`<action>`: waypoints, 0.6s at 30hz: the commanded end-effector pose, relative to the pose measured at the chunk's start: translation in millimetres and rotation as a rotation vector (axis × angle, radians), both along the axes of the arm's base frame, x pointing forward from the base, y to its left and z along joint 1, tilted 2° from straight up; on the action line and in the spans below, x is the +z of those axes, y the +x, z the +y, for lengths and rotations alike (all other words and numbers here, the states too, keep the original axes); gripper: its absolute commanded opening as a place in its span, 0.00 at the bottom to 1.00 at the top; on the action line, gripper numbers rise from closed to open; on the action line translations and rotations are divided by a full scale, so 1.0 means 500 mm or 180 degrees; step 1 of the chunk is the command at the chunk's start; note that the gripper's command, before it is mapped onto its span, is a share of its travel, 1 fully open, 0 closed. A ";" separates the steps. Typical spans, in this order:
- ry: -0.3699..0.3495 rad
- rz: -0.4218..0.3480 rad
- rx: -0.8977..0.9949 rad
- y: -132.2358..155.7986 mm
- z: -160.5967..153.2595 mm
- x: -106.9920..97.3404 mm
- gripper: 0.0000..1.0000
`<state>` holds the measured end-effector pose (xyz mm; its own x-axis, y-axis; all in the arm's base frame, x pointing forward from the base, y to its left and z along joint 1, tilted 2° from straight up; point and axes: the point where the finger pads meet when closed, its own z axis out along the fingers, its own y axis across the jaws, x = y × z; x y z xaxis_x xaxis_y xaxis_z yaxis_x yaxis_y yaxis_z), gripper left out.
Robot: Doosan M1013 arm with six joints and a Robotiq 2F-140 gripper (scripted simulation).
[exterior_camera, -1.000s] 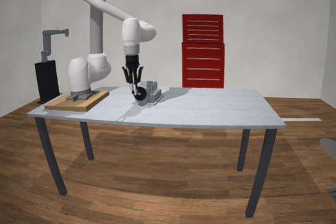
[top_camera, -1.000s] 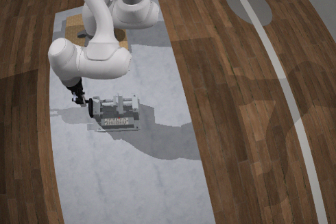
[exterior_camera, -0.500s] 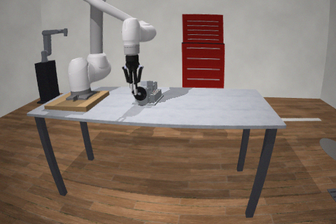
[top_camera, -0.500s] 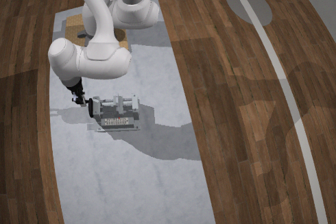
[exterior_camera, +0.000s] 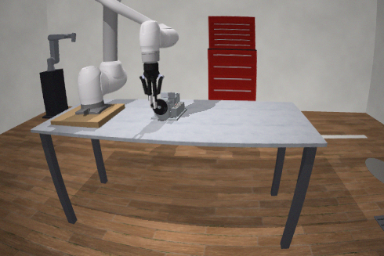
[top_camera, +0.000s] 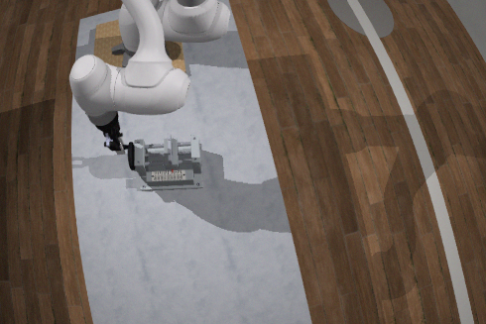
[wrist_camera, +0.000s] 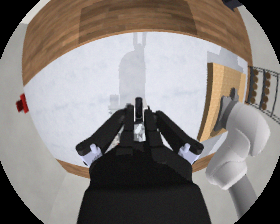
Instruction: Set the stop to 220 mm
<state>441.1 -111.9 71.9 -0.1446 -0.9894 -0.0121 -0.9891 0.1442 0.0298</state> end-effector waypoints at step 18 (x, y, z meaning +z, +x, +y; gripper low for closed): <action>0.0000 -0.0005 0.0000 0.004 -0.001 0.003 0.04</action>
<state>442.0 -112.0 72.7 -0.1445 -0.9894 -0.0121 -0.9891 0.1441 0.0302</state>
